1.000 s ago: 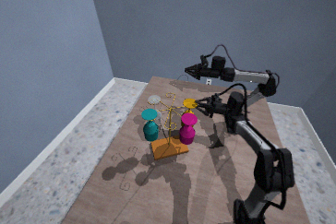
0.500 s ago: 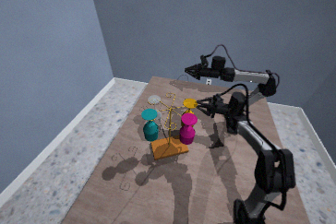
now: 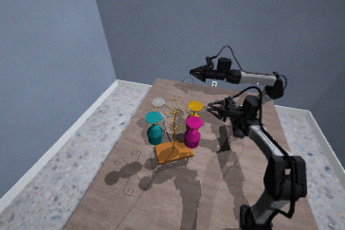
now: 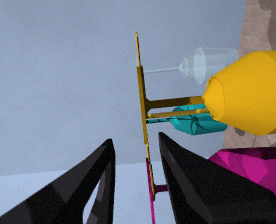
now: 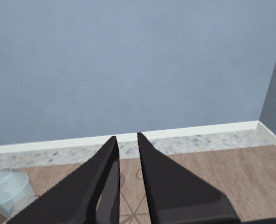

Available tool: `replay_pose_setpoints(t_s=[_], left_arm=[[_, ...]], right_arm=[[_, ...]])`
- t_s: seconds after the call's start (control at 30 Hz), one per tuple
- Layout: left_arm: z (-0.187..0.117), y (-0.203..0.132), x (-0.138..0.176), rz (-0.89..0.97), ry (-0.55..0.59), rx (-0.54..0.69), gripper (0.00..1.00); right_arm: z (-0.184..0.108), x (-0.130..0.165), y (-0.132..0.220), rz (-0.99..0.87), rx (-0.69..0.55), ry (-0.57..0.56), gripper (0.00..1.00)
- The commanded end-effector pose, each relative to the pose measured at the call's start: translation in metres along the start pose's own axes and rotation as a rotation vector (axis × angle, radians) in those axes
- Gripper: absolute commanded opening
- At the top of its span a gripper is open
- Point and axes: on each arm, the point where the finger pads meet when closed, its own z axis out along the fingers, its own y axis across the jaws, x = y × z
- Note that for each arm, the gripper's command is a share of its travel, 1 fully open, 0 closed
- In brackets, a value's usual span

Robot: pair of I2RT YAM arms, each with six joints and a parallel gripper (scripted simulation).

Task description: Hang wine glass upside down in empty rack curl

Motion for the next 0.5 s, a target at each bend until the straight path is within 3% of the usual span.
replay_pose_setpoints(t_s=[0.0, 0.13, 0.2, 0.33, 0.47], left_arm=[[-0.016, 0.010, 0.016, -0.035, 0.034, -0.011, 0.35], [-0.032, 0.008, 0.015, -0.022, 0.034, -0.007, 0.35], [-0.027, -0.008, 0.001, 0.017, 0.010, 0.000, 0.35], [-0.022, 0.008, 0.013, -0.022, 0.007, -0.009, 0.35], [-0.023, 0.003, 0.013, -0.009, 0.025, -0.005, 0.35]], right_arm=[[-0.003, -0.013, 0.000, -0.010, 0.002, -0.031, 0.16], [-0.003, -0.013, 0.000, -0.010, 0.002, -0.031, 0.16], [-0.003, -0.013, 0.000, -0.010, 0.002, -0.031, 0.16], [-0.003, -0.013, 0.000, -0.010, 0.002, -0.031, 0.16], [-0.003, -0.013, 0.000, -0.010, 0.002, -0.031, 0.16]])
